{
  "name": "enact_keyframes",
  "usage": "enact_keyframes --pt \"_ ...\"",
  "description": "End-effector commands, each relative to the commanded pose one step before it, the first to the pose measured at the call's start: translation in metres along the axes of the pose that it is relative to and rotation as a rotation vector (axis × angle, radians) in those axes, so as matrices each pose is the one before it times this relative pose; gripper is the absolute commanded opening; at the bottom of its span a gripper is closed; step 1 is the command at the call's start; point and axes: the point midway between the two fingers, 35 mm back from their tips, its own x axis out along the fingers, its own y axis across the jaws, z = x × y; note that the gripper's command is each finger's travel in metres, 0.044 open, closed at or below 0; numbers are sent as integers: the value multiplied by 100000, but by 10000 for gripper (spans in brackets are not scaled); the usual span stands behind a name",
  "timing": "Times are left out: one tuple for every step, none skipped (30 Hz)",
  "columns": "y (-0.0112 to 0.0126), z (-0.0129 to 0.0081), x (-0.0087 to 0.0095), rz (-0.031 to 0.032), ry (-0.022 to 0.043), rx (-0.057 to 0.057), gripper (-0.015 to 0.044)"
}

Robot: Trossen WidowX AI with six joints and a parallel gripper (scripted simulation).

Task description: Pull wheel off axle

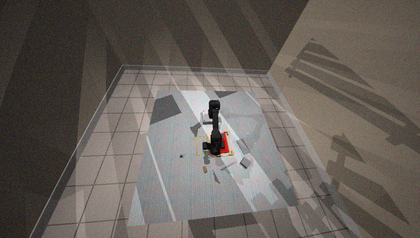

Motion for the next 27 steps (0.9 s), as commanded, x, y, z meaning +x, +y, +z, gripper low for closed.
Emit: enact_keyframes --pt "13 -12 -192 11 6 386 0" --pt "0 -1 -33 -3 -8 -3 0" --pt "0 -1 -33 -3 -8 -3 0" --pt "0 -1 -33 -3 -8 -3 0" --pt "0 -1 -33 -3 -8 -3 0" --pt "0 -1 -33 -3 -8 -3 0" --pt "0 -1 -33 -3 -8 -3 0" --pt "0 -1 -33 -3 -8 -3 0" --pt "0 -1 -33 -3 -8 -3 0" --pt "0 -1 -33 -3 -8 -3 0" --pt "0 -1 -33 -3 -8 -3 0" --pt "0 -1 -33 -3 -8 -3 0" --pt "0 6 -79 0 -2 0 0" --pt "0 11 -163 0 -4 -1 0" --pt "-1 14 -258 1 -6 -1 0" --pt "0 11 -310 1 -6 -1 0" --pt "0 3 -367 1 -7 -2 0" --pt "1 -9 -429 1 -6 -2 0" --pt "3 -23 -496 2 -6 -3 0" --pt "5 -40 -555 2 -5 -3 0" --pt "5 -50 -472 2 -3 -3 0" --pt "5 -46 -289 1 0 -2 0" --pt "2 -16 -97 0 0 -1 0" --pt "2 14 0 0 -1 0 0" --pt "-92 4 864 50 244 -414 0" --pt "-269 -99 -23 -18 5 8 0" --pt "-445 -170 -37 -31 9 13 0"
